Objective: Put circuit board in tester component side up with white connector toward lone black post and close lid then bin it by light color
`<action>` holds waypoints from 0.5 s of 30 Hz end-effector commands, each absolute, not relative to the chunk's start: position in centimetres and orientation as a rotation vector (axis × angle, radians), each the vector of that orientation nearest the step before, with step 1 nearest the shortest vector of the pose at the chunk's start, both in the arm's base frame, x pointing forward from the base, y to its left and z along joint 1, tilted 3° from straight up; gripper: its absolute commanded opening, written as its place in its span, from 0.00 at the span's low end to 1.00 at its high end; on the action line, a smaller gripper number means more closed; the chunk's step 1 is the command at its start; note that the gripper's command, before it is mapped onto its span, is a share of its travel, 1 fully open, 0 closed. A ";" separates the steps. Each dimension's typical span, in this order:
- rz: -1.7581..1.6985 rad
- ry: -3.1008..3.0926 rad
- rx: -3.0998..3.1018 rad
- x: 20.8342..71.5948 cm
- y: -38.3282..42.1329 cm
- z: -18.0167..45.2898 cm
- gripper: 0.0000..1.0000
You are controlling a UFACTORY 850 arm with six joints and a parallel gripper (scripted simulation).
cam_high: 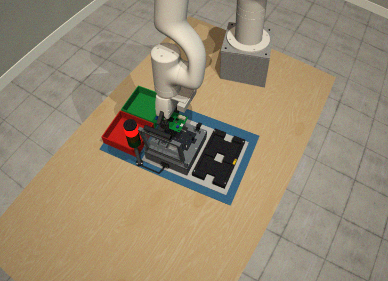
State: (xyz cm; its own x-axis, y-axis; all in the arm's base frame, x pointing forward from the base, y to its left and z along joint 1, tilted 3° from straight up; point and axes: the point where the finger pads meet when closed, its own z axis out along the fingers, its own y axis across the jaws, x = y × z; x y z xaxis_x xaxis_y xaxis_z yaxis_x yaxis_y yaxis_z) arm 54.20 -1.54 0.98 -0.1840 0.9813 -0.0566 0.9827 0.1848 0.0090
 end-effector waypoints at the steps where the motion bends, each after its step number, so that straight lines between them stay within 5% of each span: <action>1: -0.042 2.380 1.974 55.0 -3.3 0.6 0.79; 15: -0.042 2.380 1.974 58.2 -12.1 -1.5 0.79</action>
State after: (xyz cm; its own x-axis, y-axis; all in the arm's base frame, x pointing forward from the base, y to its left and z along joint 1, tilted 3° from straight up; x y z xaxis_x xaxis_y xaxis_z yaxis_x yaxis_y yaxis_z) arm 56.79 -9.02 -0.73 -0.1827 0.9812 -0.0629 0.9829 0.1837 0.0104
